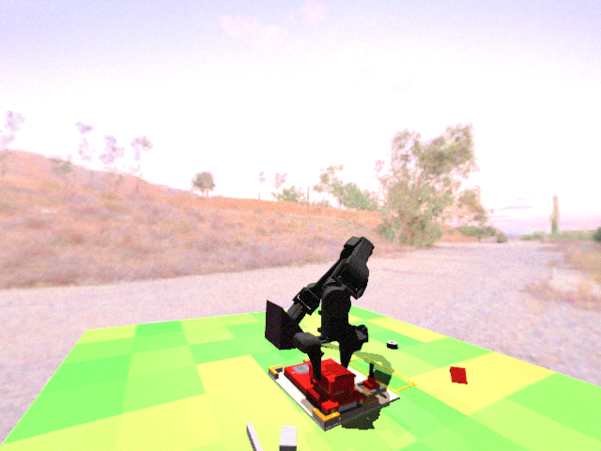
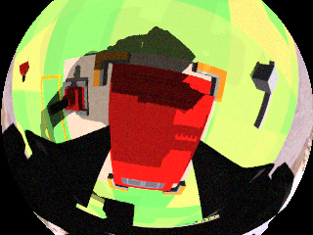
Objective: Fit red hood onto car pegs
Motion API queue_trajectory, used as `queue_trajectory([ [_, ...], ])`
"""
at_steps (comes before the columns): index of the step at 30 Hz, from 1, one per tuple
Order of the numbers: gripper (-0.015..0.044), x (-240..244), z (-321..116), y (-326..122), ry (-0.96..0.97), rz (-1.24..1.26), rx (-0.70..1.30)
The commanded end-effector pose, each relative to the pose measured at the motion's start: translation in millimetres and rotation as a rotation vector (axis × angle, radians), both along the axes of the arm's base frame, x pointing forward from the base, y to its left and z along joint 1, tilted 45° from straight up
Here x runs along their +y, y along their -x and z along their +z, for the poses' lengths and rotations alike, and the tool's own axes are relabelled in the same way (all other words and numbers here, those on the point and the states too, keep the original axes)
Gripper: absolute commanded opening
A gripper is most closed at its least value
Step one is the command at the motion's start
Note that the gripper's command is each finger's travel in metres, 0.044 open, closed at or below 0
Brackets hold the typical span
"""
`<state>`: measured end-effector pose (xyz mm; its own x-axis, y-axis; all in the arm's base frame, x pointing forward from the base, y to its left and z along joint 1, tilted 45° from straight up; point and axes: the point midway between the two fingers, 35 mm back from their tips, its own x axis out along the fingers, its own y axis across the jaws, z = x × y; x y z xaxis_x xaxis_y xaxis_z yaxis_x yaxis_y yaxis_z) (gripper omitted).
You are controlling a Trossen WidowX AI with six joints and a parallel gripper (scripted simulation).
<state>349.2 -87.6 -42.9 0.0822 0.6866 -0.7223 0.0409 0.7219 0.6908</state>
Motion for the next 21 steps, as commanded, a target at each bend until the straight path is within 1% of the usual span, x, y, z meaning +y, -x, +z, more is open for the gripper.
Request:
queue_trajectory([
  [1,0.0000,1.3,-1.1,0.0,-0.002,-0.003,0.001],
  [21,0.0000,4.0,-4.0,-0.4,-0.002,-0.003,0.001],
])
